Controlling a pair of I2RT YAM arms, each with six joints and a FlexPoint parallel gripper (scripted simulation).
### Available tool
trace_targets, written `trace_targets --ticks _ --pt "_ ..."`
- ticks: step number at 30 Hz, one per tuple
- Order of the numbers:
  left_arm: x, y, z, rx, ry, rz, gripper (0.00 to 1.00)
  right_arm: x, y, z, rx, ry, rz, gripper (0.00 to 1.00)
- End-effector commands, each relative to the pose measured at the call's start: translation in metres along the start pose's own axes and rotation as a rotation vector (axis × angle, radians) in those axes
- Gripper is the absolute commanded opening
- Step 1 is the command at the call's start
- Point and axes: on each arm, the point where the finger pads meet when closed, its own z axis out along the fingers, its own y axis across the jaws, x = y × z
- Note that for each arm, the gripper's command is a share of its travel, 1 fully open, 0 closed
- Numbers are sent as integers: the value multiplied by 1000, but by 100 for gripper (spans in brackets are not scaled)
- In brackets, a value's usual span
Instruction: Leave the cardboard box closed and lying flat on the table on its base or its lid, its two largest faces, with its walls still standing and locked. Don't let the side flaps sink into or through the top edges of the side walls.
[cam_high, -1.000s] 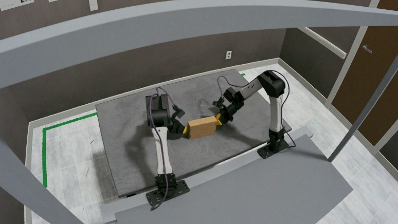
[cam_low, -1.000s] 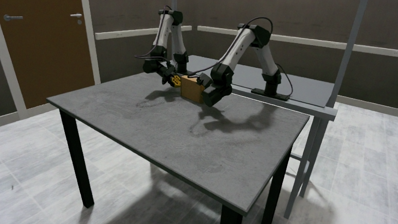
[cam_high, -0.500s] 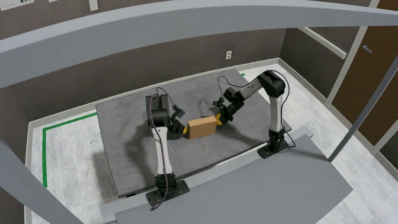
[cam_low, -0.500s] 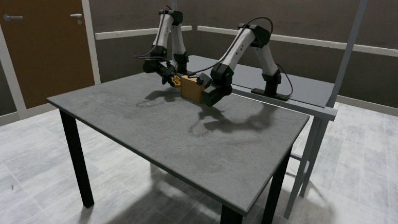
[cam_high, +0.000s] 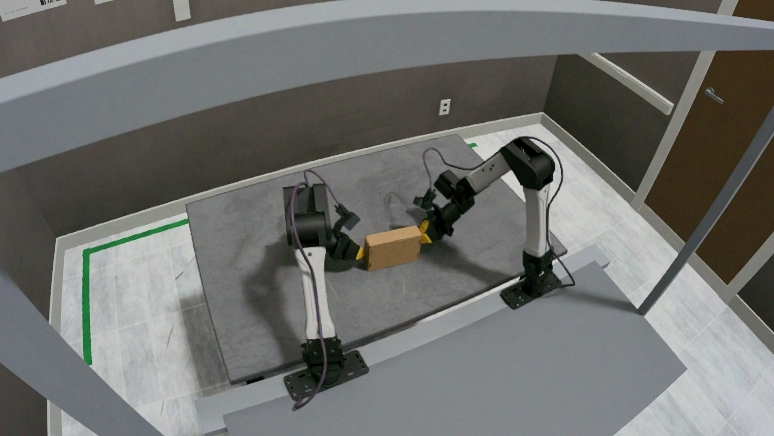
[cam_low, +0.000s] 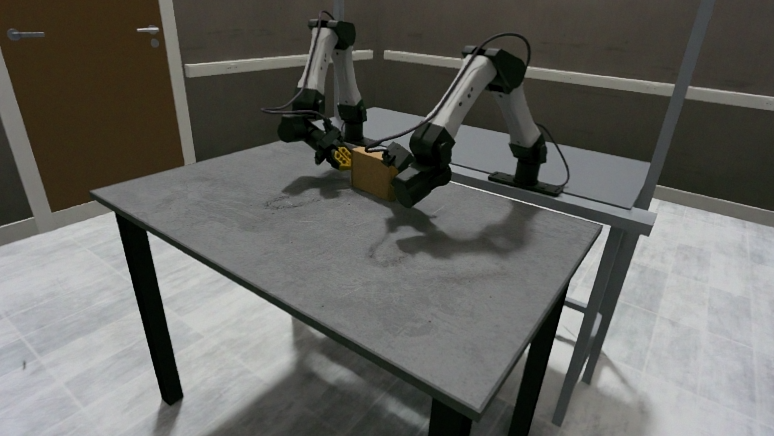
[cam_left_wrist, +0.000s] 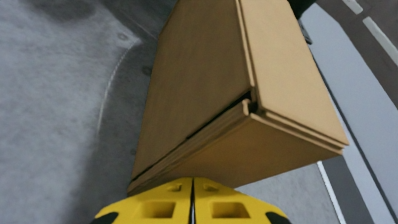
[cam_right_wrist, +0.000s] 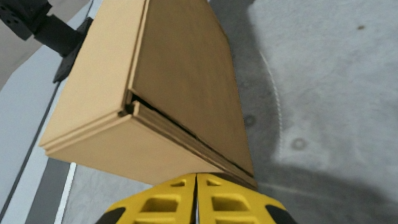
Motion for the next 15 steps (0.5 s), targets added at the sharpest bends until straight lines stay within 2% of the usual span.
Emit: trace_targets --ticks 1,8,11,15 --pt "-13 -4 5 -3 -11 55 0 0 0 10 -12 9 -24 0" --pt "-20 -3 2 -12 -13 74 0 -21 4 2 7 -14 -86 0" --pt "-16 -1 4 -7 -12 62 0 -24 4 1 9 -17 -93 0" --pt "-27 -3 -2 -20 -16 90 0 -26 6 0 6 -20 -94 0"
